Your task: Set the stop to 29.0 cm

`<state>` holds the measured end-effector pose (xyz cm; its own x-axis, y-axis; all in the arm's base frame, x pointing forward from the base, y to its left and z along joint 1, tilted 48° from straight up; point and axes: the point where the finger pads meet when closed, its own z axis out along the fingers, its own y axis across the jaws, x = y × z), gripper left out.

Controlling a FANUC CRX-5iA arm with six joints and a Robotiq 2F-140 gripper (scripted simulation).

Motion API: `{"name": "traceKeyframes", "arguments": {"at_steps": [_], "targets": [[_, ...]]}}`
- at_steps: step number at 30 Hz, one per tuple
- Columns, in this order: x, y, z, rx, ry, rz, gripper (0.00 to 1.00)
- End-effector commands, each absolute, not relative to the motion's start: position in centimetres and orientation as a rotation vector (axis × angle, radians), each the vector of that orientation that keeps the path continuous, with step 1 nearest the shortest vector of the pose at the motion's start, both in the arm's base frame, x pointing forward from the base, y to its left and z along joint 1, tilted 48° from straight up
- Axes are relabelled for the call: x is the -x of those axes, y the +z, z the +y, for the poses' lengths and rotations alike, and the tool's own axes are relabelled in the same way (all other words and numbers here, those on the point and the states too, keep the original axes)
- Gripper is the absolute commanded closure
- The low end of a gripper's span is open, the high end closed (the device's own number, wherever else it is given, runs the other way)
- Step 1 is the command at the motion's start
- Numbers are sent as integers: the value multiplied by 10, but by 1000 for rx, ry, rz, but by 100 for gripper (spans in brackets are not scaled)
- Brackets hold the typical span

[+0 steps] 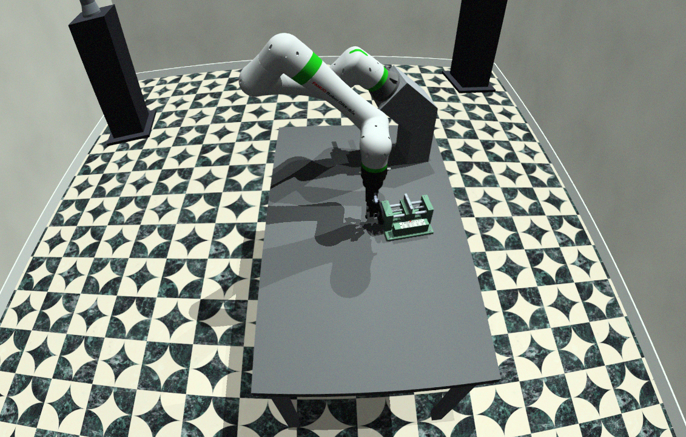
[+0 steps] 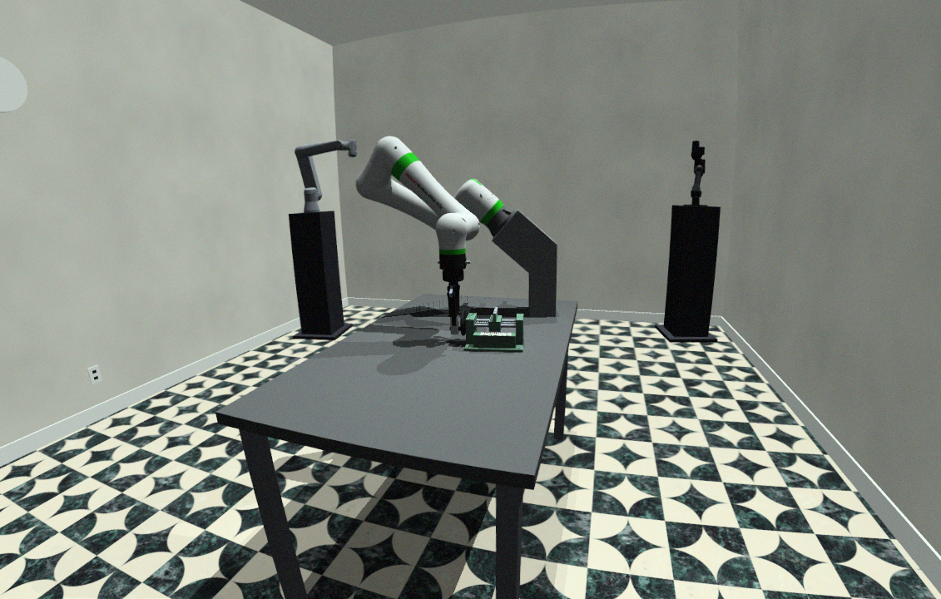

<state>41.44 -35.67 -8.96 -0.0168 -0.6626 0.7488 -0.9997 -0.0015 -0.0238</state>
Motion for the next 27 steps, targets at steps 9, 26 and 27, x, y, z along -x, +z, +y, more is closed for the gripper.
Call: {"name": "traceKeyframes", "arguments": {"at_steps": [9,26,27], "targets": [[-399,-75,-340,-1719,799,-1735,96],[-404,-59,-321,-1719,799,-1734,96],[-405,-58,-320,-1719,799,-1734,96]]}}
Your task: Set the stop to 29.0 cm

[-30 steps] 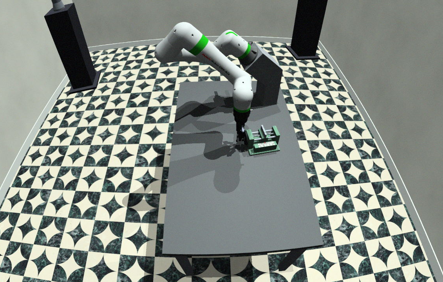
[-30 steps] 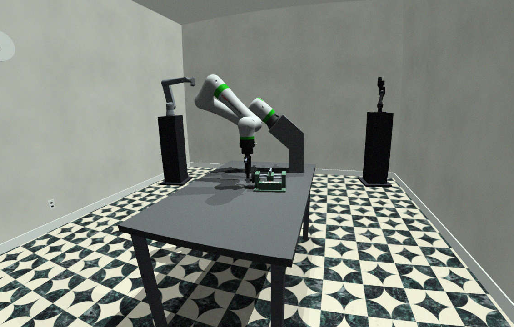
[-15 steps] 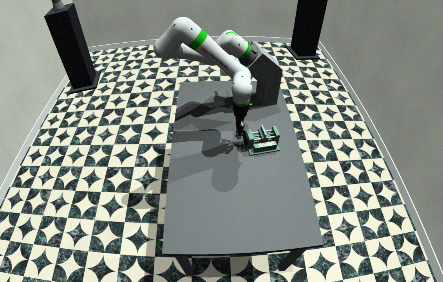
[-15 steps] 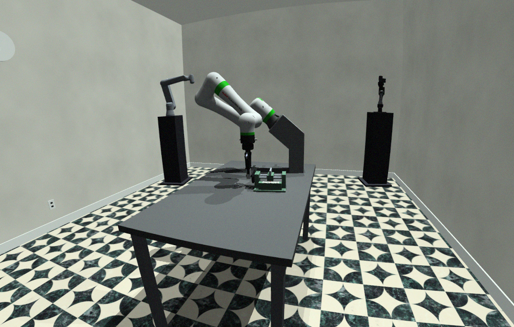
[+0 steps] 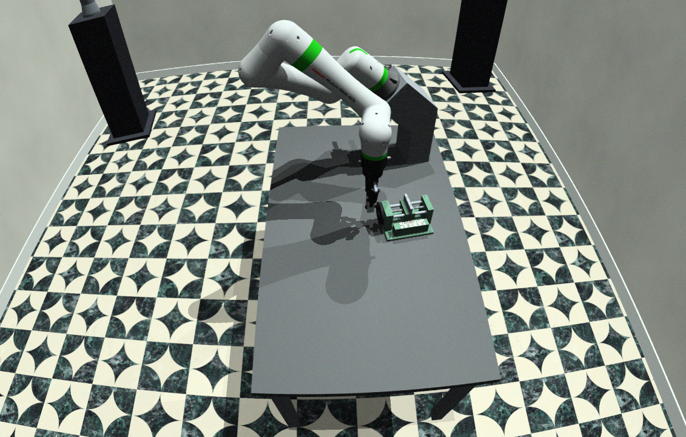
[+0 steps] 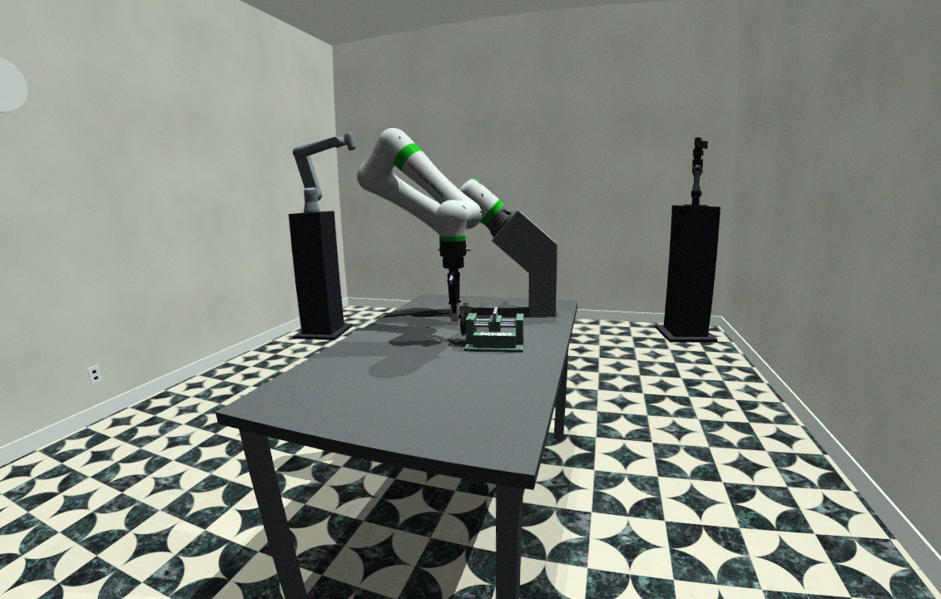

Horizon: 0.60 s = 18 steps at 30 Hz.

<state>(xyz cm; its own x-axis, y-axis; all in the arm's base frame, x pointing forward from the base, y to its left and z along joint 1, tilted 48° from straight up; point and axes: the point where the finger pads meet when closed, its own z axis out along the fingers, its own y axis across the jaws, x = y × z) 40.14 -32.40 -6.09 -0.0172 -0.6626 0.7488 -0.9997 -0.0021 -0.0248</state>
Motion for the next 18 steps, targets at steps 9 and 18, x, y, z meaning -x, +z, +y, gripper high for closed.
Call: {"name": "traceKeyframes", "arguments": {"at_steps": [9,18], "targets": [[-415,-52,-314,-1719,799,-1735,96],[-435,-49,-311,-1719,799,-1735,96]]}}
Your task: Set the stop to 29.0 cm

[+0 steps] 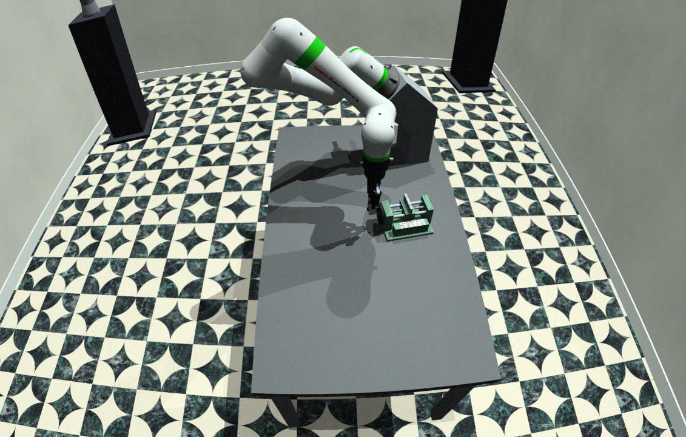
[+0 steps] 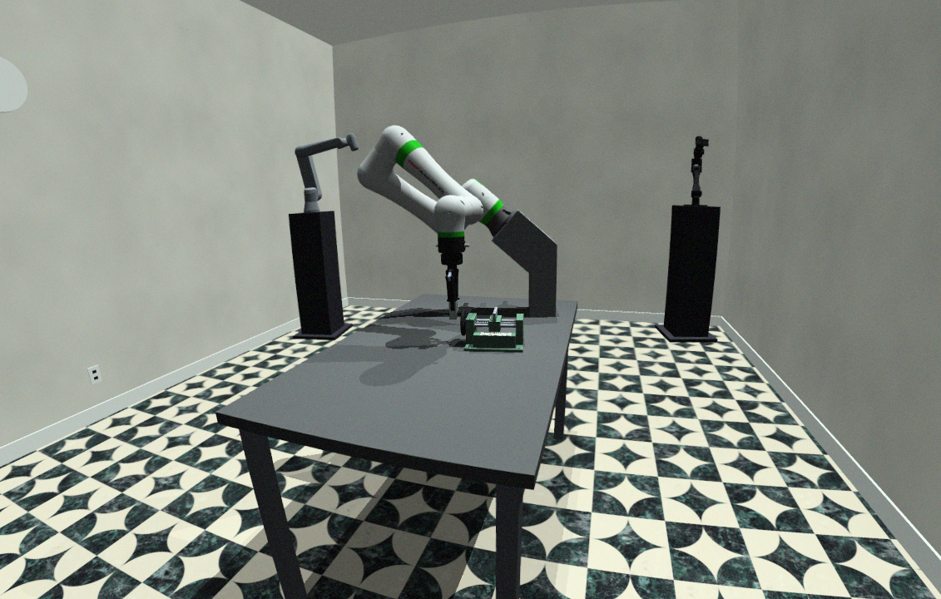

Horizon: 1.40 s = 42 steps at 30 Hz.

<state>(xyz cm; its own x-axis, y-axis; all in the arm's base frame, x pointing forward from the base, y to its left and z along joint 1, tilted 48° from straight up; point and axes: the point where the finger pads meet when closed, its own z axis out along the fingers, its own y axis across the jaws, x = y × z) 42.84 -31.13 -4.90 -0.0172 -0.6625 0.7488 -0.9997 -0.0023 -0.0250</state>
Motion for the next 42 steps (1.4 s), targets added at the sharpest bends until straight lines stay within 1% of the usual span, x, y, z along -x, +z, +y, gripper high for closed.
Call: {"name": "traceKeyframes", "arguments": {"at_steps": [1,19,42], "targets": [[-438,-49,-312,-1719,799,-1735,96],[-462,-64,-328,-1719,799,-1735,96],[-459,-81,-348,-1719,799,-1735,96]]}}
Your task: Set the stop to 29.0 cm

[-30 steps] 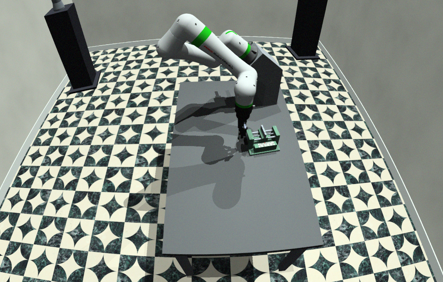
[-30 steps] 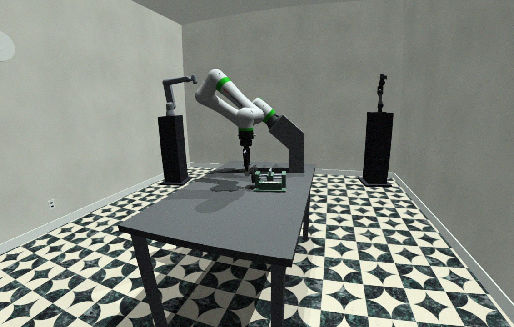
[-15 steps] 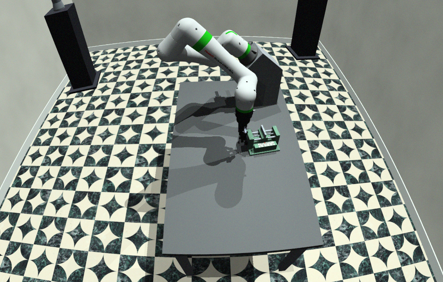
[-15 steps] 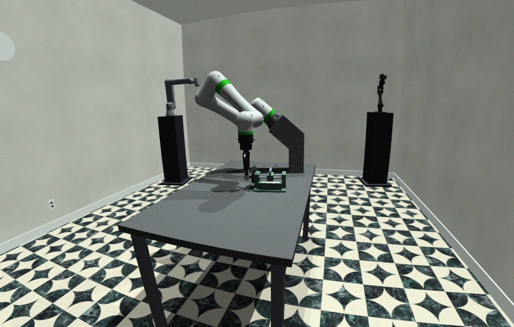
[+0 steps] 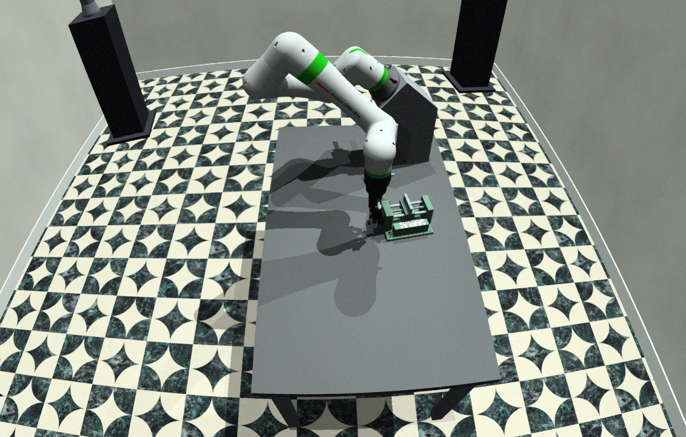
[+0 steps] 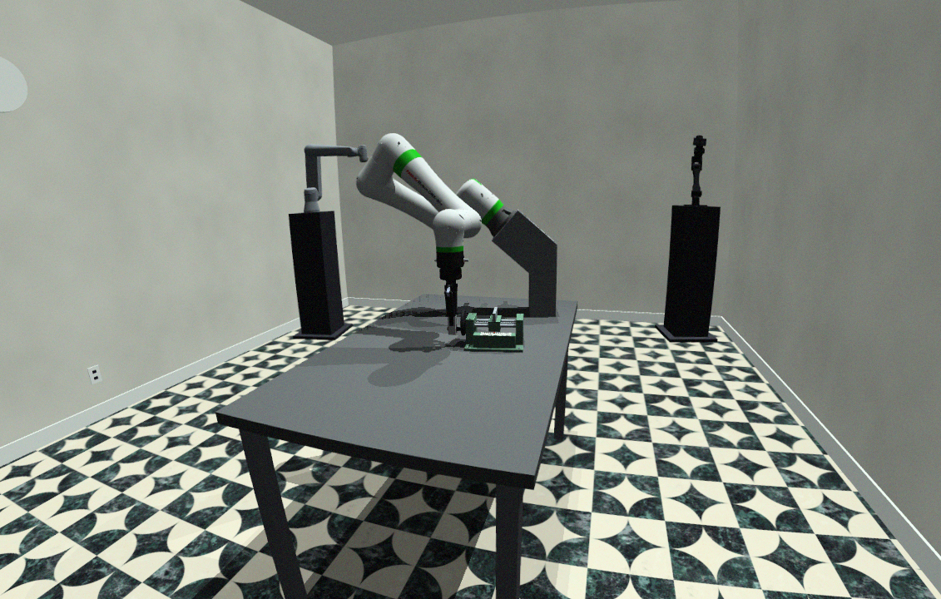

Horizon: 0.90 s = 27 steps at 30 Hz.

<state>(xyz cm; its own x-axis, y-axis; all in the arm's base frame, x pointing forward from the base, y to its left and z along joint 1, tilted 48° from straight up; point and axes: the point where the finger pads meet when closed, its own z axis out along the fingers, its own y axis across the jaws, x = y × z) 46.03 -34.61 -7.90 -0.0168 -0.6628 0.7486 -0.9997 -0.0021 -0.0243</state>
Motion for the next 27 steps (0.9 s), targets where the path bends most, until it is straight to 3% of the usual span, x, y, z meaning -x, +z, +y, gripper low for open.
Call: {"name": "traceKeyframes", "arguments": {"at_steps": [1,27], "targets": [[-458,-81,-349,-1719,799,-1735,96],[-443,-90,-358,-1719,799,-1734,96]]}}
